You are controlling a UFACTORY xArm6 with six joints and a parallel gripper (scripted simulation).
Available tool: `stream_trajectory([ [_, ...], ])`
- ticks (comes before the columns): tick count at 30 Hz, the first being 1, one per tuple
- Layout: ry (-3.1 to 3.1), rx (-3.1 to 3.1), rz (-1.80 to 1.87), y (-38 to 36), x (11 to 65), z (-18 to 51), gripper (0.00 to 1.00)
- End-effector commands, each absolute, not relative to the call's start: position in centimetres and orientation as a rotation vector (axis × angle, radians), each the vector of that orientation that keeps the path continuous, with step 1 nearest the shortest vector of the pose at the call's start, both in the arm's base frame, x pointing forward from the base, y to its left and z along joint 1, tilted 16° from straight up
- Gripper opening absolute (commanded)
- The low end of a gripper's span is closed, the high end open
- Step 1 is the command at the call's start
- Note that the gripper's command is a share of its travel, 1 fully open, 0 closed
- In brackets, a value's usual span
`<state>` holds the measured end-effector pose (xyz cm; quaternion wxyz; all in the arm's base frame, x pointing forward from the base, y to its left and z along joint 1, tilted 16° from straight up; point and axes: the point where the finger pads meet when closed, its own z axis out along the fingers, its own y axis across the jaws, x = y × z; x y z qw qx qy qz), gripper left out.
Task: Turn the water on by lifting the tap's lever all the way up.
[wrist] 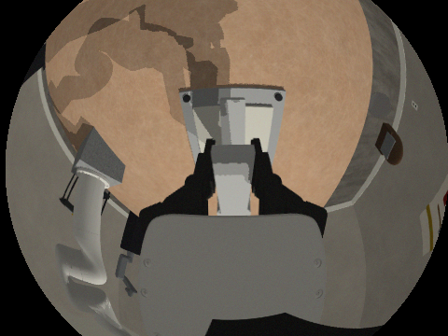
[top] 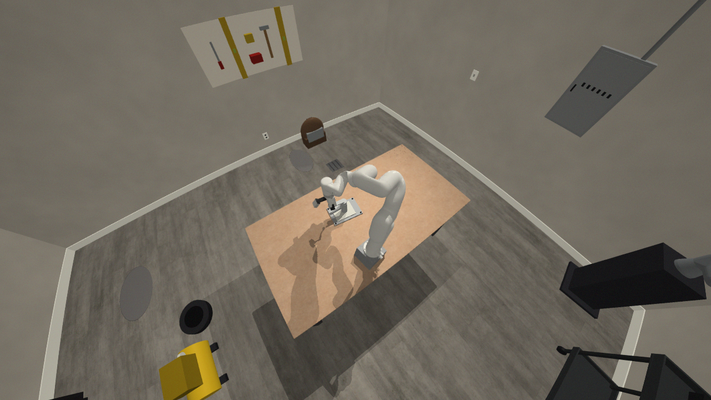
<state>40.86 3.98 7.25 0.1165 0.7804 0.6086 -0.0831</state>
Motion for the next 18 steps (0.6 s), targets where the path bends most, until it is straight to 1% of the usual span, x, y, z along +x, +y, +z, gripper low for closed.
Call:
stream_trajectory([
  [1, 1.781, 2.284, -0.238, 4.04, 40.99, 7.38, 0.0],
  [18, 1.781, 2.284, -0.238, 4.09, 40.96, 7.86, 0.0],
])
